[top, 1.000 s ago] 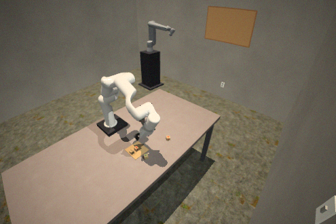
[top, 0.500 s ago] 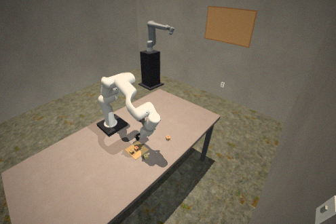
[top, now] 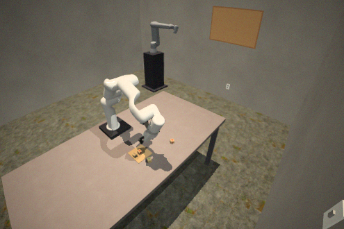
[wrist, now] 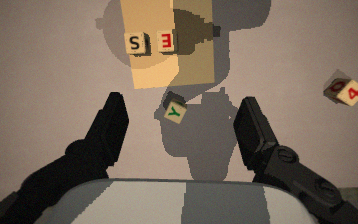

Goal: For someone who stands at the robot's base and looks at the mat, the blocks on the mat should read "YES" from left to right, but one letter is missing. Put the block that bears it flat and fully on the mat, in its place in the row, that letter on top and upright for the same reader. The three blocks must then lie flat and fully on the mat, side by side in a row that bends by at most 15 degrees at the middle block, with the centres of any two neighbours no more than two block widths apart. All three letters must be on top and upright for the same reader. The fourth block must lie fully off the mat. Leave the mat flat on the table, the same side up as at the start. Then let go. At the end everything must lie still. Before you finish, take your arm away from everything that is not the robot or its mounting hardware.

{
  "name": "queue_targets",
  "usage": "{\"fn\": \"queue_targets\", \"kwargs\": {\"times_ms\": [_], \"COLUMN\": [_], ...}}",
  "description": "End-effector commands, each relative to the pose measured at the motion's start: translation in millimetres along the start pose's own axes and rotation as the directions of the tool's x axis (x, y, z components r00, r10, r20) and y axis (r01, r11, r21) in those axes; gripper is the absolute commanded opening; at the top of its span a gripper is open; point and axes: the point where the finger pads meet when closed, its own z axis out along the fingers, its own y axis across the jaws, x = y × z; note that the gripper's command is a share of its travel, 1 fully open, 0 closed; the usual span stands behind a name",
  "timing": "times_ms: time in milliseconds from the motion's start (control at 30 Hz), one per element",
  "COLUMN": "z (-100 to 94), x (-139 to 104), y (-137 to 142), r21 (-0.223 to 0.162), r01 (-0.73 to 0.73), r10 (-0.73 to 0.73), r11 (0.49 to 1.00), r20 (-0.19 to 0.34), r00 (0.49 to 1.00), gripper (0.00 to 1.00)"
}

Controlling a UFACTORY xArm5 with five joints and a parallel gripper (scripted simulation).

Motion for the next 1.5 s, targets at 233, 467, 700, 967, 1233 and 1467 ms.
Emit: {"fn": "queue_targets", "kwargs": {"times_ms": [233,467,700,967,1233,1467], "z": [-8.2,-8.2,-14.0,-14.0,-20.8,-28.7], "x": [-4.0,-4.0,-7.4,-7.4,-11.3,-15.6], "y": [0.4,0.4,0.7,0.7,1.1,1.4], "r21": [-0.002,-0.002,-0.002,-0.002,-0.002,-0.001], "r01": [0.042,0.042,0.081,0.081,0.128,0.182], "r10": [-0.042,-0.042,-0.081,-0.081,-0.128,-0.182], "r11": [0.999,0.999,0.997,0.997,0.992,0.983], "r20": [0.01,0.01,0.016,0.016,0.023,0.032], "r00": [0.999,0.999,0.997,0.997,0.992,0.983], "gripper": [1.0,1.0,1.0,1.0,1.0,1.0]}}
